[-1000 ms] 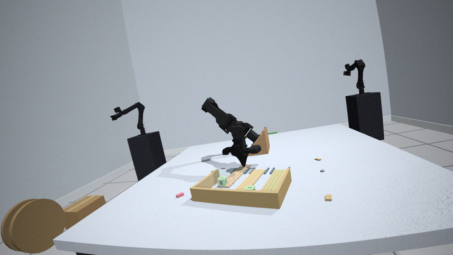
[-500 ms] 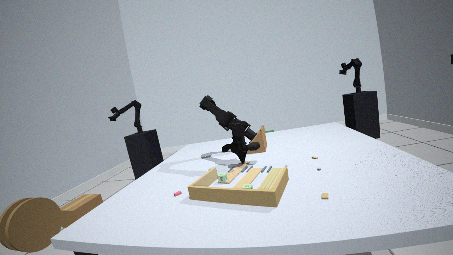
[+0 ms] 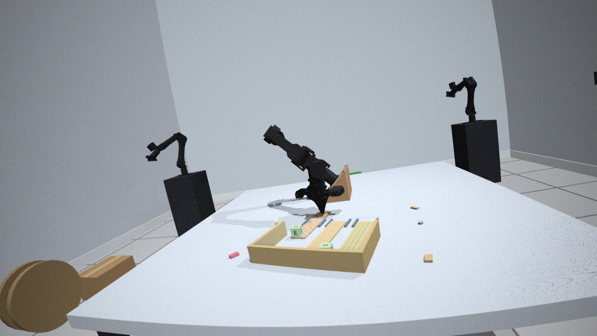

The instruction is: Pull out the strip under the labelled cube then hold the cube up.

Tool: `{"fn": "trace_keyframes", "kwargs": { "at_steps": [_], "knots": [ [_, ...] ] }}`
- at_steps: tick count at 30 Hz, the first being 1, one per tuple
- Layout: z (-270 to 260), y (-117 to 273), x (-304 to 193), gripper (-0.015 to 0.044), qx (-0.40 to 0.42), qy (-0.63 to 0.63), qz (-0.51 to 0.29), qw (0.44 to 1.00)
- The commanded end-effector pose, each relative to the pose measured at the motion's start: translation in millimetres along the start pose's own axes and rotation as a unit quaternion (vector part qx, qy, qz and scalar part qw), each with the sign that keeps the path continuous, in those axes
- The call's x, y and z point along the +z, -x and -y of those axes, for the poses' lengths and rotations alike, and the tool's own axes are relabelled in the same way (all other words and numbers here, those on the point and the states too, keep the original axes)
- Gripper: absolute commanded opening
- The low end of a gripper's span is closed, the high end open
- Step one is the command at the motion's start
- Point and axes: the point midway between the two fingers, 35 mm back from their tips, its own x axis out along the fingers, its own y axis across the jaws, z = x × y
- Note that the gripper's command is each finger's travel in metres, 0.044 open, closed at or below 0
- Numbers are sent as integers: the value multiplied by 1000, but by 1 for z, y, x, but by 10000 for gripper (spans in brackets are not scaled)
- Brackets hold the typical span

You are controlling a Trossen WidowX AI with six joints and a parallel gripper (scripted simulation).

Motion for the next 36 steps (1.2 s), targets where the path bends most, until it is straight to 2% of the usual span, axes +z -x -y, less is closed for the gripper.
{"fn": "trace_keyframes", "kwargs": {
  "at_steps": [1, 36],
  "knots": [
    [1, -4, -13, 0, 0, 1, -10, 1000],
    [1, -3, -65, 0, 0, 2, -11, 1000]
  ]
}}
